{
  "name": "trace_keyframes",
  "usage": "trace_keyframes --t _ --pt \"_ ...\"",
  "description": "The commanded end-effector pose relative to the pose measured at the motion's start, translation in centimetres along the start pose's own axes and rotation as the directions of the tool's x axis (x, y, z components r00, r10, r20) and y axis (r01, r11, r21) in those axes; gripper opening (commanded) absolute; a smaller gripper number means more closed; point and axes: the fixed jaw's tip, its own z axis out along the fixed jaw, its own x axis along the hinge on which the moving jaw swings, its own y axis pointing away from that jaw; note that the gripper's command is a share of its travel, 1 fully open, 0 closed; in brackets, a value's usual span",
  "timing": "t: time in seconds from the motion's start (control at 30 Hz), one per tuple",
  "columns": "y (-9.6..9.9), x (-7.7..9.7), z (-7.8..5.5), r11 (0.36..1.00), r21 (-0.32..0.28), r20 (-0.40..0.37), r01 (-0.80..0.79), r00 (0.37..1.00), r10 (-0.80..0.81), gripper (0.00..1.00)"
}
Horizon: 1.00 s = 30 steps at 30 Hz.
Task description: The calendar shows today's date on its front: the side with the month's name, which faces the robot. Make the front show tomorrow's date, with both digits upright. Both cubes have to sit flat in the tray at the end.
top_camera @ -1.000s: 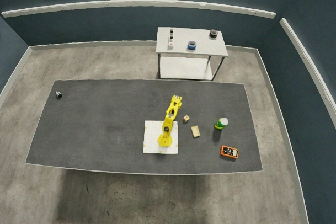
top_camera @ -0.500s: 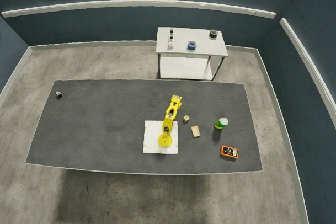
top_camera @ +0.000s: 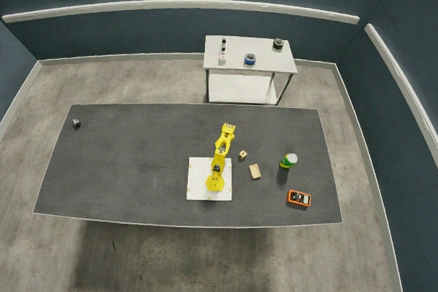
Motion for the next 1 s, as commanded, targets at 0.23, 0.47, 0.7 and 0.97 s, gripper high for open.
trace_keyframes --t 0.23,0.47,0.7,0.97 --pt "-0.9 -0.4 -0.1 0.962 0.008 -0.006 -0.274 0.962 0.274 0.0" --pt "-1.6 -0.8 0.0 0.863 0.009 -0.004 -0.506 0.863 0.506 0.0" --pt "-2.1 -1.2 0.1 0.75 0.01 -0.003 -0.662 0.75 0.662 0.0" --pt "-3.0 -1.7 0.2 0.504 0.01 0.0 -0.863 0.504 0.863 0.0"
